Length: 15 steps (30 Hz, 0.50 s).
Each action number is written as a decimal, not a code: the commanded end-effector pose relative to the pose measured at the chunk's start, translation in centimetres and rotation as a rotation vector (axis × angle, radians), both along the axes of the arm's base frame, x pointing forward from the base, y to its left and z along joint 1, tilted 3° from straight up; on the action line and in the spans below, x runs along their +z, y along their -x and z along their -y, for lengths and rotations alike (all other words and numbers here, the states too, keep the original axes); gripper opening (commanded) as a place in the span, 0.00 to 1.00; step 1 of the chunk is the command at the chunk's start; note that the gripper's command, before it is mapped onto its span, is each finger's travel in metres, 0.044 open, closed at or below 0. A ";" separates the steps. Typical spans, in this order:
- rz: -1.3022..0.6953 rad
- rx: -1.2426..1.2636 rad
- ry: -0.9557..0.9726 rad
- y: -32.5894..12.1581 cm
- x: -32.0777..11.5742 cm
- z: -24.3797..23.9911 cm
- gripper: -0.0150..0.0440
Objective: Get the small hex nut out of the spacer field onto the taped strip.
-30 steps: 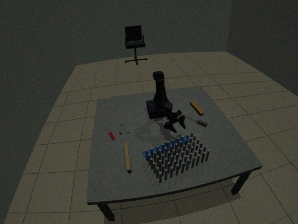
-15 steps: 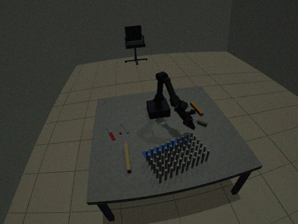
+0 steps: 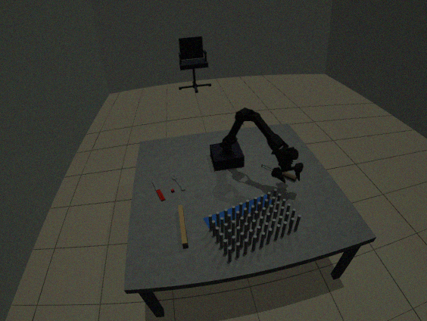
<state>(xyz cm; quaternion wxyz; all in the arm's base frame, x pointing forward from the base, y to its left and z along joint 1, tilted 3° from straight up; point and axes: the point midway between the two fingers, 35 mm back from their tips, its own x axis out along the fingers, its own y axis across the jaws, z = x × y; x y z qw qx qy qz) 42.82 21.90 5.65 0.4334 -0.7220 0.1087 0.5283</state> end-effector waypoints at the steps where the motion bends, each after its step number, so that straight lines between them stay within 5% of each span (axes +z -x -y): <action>1: -0.041 0.596 0.342 4.1 -1.3 -5.6 1.00; 9: -0.120 1.262 0.607 9.8 -1.8 -9.4 1.00; 15: -0.122 1.281 0.613 9.9 -1.8 -9.5 1.00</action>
